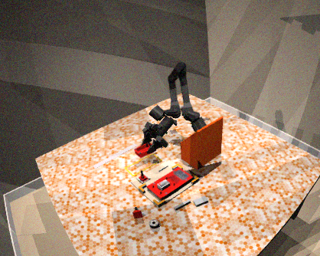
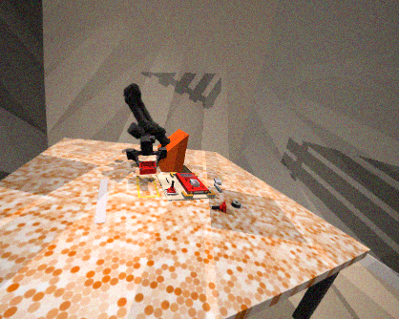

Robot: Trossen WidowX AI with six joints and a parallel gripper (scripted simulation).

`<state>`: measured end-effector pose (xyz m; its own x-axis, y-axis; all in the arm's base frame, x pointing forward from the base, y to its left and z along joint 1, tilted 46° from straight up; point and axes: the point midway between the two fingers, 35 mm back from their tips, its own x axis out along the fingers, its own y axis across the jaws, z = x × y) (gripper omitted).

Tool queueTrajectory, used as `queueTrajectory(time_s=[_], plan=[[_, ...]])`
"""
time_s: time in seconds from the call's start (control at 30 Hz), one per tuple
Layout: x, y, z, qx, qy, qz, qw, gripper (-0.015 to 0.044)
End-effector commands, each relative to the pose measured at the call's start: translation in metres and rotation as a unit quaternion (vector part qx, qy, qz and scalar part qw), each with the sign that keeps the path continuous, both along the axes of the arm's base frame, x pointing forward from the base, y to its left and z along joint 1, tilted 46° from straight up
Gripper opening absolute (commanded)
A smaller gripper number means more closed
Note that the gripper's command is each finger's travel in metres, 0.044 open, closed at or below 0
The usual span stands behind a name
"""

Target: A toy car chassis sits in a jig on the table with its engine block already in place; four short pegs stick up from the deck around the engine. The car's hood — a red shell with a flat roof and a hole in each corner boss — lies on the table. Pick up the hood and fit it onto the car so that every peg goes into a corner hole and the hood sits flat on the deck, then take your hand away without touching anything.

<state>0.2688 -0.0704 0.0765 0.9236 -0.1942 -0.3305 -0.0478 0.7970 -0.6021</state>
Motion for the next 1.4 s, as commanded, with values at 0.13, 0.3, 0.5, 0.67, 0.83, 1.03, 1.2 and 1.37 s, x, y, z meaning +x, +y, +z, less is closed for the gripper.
queueTrajectory(time_s=[0.13,0.3,0.5,0.67,0.83,1.03,1.2,1.37], plan=[[0.0004,-0.0002,0.0003,0.073,-0.016,-0.026,0.997,0.0000],[0.0005,-0.0003,0.0003,0.123,-0.027,-0.044,0.991,0.0000],[0.0005,-0.0003,0.0002,0.182,-0.039,-0.065,0.980,0.0000],[0.0005,-0.0004,0.0002,0.231,-0.050,-0.082,0.968,0.0000],[0.0006,-0.0004,0.0002,0.280,-0.060,-0.100,0.953,0.0000],[0.0006,-0.0004,0.0002,0.337,-0.072,-0.120,0.931,0.0000],[0.0006,-0.0004,0.0002,0.383,-0.082,-0.136,0.910,0.0000],[0.0006,-0.0005,0.0002,0.428,-0.091,-0.153,0.886,0.0000]])
